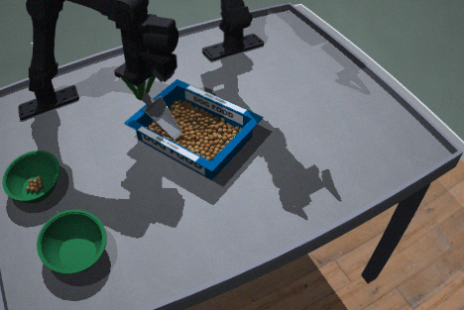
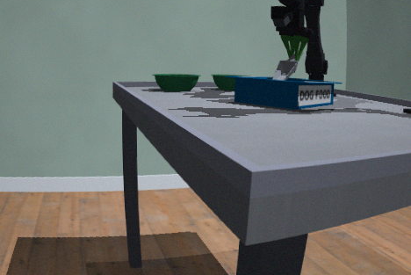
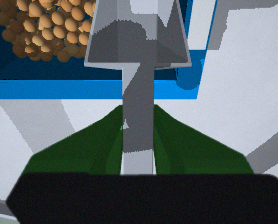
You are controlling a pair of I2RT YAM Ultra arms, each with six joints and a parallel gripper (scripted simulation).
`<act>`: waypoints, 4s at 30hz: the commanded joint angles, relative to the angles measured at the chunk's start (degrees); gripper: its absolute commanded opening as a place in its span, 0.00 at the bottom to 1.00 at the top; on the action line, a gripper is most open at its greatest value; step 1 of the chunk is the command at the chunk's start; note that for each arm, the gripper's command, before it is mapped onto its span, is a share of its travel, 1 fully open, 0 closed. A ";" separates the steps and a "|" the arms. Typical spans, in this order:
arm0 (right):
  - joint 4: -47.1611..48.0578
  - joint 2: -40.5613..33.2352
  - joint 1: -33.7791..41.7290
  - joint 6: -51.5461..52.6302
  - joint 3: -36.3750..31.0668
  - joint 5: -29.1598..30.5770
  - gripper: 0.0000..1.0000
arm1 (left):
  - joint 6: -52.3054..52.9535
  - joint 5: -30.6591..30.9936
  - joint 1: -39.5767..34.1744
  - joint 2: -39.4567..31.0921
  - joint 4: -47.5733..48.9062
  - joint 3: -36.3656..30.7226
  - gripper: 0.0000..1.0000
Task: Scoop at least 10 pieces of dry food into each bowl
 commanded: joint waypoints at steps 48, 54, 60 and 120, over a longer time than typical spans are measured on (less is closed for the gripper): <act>5.86 -3.45 0.64 0.19 -4.55 0.41 0.00 | -0.01 0.01 -0.01 -0.79 1.13 1.22 1.00; 6.17 -0.79 0.01 -0.20 -4.17 0.42 0.00 | -0.01 0.01 -0.01 -0.79 1.13 1.22 1.00; 6.22 0.47 -0.56 -0.35 -3.36 0.43 0.00 | -0.01 0.01 -0.01 -0.79 1.13 1.22 1.00; 2.95 -4.44 1.17 1.10 -4.91 0.07 0.00 | -0.01 0.01 -0.01 -0.79 1.13 1.22 1.00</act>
